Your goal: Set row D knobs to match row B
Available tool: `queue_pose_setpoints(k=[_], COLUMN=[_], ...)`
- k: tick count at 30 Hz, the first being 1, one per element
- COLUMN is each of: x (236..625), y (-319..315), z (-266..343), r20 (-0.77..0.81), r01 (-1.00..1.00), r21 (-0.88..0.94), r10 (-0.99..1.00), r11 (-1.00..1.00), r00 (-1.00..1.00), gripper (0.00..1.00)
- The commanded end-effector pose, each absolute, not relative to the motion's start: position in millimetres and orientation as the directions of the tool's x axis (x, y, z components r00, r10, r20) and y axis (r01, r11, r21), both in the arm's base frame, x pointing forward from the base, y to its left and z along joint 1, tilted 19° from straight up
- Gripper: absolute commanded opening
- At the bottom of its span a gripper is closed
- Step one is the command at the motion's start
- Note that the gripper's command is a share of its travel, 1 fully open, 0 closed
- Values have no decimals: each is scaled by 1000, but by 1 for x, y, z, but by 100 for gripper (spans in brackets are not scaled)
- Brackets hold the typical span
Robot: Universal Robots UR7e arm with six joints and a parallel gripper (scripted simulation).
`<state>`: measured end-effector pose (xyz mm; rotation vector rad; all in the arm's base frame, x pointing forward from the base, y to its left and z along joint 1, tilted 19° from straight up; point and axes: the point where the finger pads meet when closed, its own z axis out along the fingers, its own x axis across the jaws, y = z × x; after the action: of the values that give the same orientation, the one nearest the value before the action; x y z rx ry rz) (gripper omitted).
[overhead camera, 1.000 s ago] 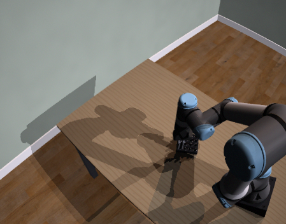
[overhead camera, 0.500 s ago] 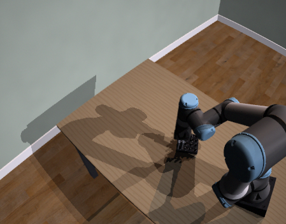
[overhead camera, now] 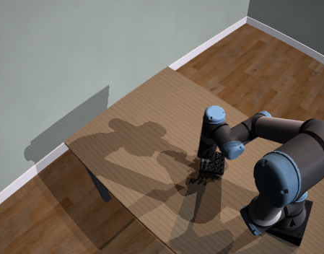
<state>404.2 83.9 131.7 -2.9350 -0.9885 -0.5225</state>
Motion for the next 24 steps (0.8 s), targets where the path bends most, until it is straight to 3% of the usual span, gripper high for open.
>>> queue_pose_setpoints(k=[1,21,22,24], x=[405,405,405,405], y=[84,84,84,84], z=[132,132,132,132], r20=[313,314,314,314], r01=[576,572,572,572], r21=[100,98,98,98], r10=[575,571,571,571], r11=[-811,-814,-814,-814], r00=[756,759,759,759], gripper=[30,30,46,46])
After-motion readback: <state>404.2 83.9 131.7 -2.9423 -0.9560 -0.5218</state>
